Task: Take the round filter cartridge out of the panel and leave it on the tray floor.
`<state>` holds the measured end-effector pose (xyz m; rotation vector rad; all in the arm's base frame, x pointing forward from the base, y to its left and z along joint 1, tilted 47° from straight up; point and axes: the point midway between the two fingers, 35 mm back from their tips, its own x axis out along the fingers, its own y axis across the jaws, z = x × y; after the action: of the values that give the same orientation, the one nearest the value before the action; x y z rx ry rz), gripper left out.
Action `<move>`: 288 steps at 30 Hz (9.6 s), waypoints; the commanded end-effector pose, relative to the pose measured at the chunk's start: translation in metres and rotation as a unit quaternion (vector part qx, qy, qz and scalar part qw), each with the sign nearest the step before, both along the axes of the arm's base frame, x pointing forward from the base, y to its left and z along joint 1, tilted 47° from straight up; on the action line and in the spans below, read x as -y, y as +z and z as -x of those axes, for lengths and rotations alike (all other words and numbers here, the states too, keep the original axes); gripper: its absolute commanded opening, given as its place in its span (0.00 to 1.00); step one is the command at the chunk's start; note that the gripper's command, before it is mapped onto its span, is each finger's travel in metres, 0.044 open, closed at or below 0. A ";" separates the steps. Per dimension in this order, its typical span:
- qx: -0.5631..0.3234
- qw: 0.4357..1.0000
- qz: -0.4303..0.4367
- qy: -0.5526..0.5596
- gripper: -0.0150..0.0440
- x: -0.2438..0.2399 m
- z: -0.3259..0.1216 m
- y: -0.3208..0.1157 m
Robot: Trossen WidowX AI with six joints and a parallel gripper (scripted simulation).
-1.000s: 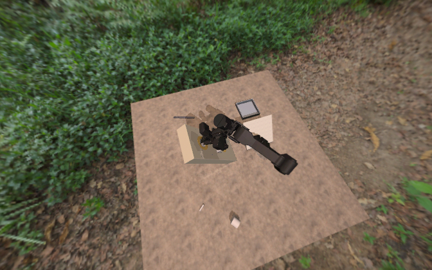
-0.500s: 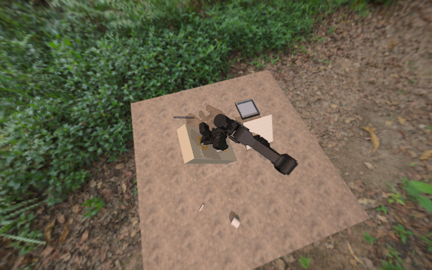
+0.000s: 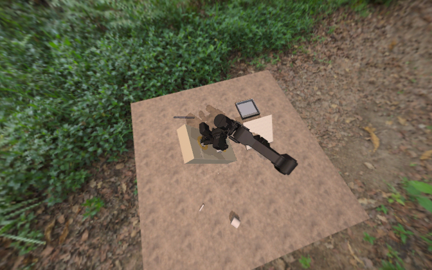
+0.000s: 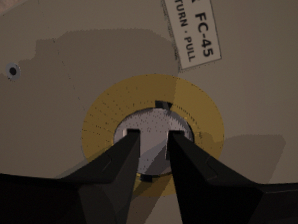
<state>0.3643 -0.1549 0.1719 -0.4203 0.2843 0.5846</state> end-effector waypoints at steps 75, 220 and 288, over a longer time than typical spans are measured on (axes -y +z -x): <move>-0.380 0.611 -0.627 -0.298 0.25 -0.007 -0.009 -0.004; -0.370 0.642 -0.606 -0.292 0.67 0.060 0.054 0.051; -0.464 0.797 -0.354 -0.154 0.45 -0.027 0.078 -0.038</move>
<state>0.2862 -0.1270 0.1350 0.6907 1.0115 0.4938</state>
